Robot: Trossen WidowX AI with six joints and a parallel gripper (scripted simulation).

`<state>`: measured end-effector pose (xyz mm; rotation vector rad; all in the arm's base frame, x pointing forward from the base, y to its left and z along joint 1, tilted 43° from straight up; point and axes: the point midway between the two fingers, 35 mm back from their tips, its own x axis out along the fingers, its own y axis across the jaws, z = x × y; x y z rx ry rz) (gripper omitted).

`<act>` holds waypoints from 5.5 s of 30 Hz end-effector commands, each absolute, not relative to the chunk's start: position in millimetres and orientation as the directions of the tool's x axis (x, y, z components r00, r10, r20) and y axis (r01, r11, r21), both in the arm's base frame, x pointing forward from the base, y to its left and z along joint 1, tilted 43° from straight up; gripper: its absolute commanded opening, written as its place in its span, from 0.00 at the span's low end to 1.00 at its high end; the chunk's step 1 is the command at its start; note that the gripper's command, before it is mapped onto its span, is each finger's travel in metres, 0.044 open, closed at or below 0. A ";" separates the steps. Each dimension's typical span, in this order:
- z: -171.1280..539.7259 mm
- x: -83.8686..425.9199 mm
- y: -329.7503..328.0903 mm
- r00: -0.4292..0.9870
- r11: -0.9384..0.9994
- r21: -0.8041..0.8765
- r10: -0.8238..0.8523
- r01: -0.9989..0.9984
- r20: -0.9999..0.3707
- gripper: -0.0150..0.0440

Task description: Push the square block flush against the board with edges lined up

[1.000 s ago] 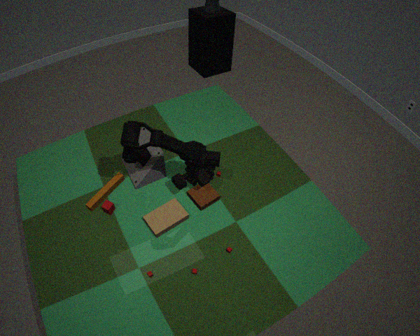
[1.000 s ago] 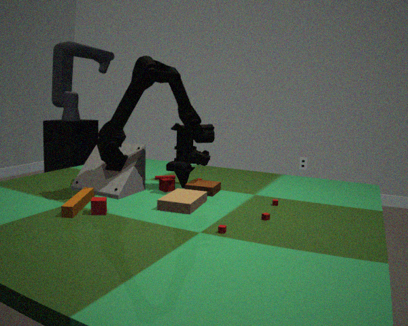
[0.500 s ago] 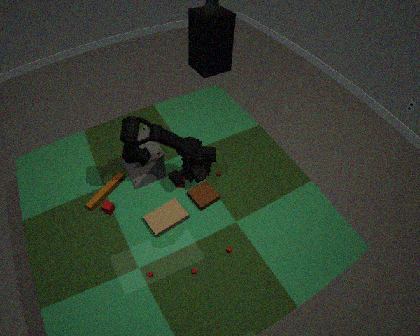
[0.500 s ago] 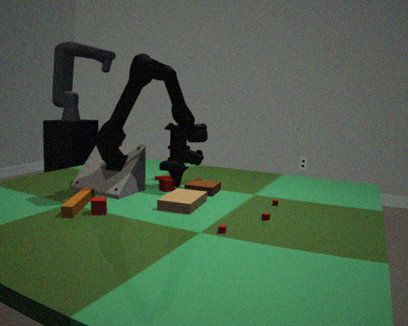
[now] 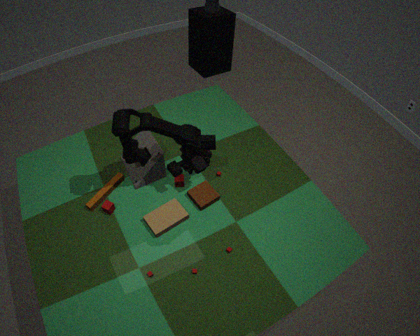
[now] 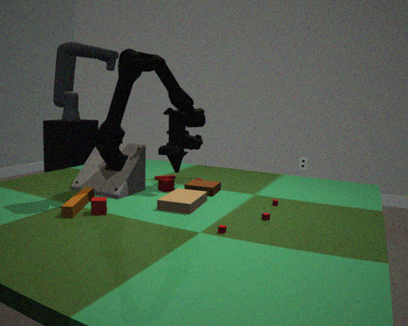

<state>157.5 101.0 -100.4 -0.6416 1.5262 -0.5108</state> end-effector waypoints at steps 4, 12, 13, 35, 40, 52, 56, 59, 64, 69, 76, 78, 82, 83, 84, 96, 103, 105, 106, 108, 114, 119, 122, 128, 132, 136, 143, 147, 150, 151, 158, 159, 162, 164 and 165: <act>-103.0 163.0 105.7 -0.002 0.732 -0.659 -0.670 -0.174 -0.743 0.25; -111.7 180.4 119.9 -0.004 0.669 -0.601 -0.670 -0.437 -0.743 0.25; -112.8 182.6 121.6 -0.004 0.658 -0.591 -0.670 -0.468 -0.743 0.25; -139.0 229.3 152.7 -0.008 0.239 -0.206 -0.671 -0.949 -0.741 0.25; -145.3 239.5 158.2 -0.009 0.115 -0.092 -0.671 -0.989 -0.741 0.25; -153.6 252.5 164.6 -0.010 -0.051 0.059 -0.672 -0.997 -0.740 0.25; -185.8 253.1 135.6 -0.009 -0.052 0.060 -0.673 -0.997 -0.740 0.25; -194.3 252.3 127.0 -0.009 -0.052 0.060 -0.674 -0.997 -0.739 0.25; -193.3 252.6 126.0 -0.009 -0.052 0.060 -0.674 -0.997 -0.739 0.25; -188.8 253.9 121.3 -0.009 -0.053 0.060 -0.674 -0.997 -0.739 0.25; -181.5 255.7 113.6 -0.009 -0.053 0.060 -0.674 -0.997 -0.739 0.25; -179.5 256.1 111.4 -0.009 -0.053 0.061 -0.674 -0.997 -0.739 0.25; -175.4 256.8 107.0 -0.009 -0.053 0.061 -0.674 -0.997 -0.739 0.25; -174.4 257.0 105.8 -0.009 -0.053 0.061 -0.674 -0.997 -0.739 0.25; -173.4 257.2 104.7 -0.009 -0.053 0.061 -0.674 -0.997 -0.739 0.25; -161.3 258.4 90.9 -0.009 -0.053 0.061 -0.675 -0.997 -0.738 0.25; -154.4 258.5 82.7 -0.010 -0.053 0.061 -0.676 -0.997 -0.737 0.25; -152.5 258.4 80.3 -0.010 -0.052 0.061 -0.676 -0.997 -0.736 0.25; -151.5 258.4 79.1 -0.010 -0.052 0.061 -0.677 -0.997 -0.736 0.25; -150.7 258.4 78.2 -0.010 -0.052 0.061 -0.677 -0.997 -0.736 0.25; -155.1 258.8 83.3 -0.010 -0.052 0.061 -0.676 -0.997 -0.737 0.25; -160.4 259.2 89.6 -0.010 -0.053 0.061 -0.676 -0.997 -0.737 0.25; -163.7 259.2 93.3 -0.009 -0.053 0.061 -0.675 -0.997 -0.738 0.25; -170.2 259.1 100.7 -0.009 -0.053 0.061 -0.675 -0.997 -0.738 0.25; -174.6 258.8 105.5 -0.009 -0.053 0.061 -0.675 -0.997 -0.738 0.25; -179.1 258.4 110.3 -0.009 -0.053 0.060 -0.674 -0.997 -0.738 0.25; -186.2 257.3 117.8 -0.009 -0.052 0.060 -0.674 -0.997 -0.738 0.25; -151.9 258.8 143.5 -0.009 -0.053 0.061 -0.674 -0.997 -0.739 0.25; -142.3 258.2 151.7 -0.010 -0.052 0.061 -0.673 -0.997 -0.739 0.25; -142.3 258.2 151.7 -0.010 -0.052 0.061 -0.673 -0.997 -0.739 0.25; -124.7 255.7 130.7 -0.010 -0.051 0.060 -0.675 -0.997 -0.738 0.25; -123.7 255.4 129.5 -0.010 -0.051 0.060 -0.675 -0.997 -0.738 0.25; -133.0 256.4 121.3 -0.010 -0.051 0.060 -0.675 -0.997 -0.738 0.25; -155.2 256.9 100.5 -0.010 -0.051 0.060 -0.676 -0.997 -0.737 0.25; -161.5 256.5 94.1 -0.010 -0.051 0.060 -0.676 -0.997 -0.737 0.25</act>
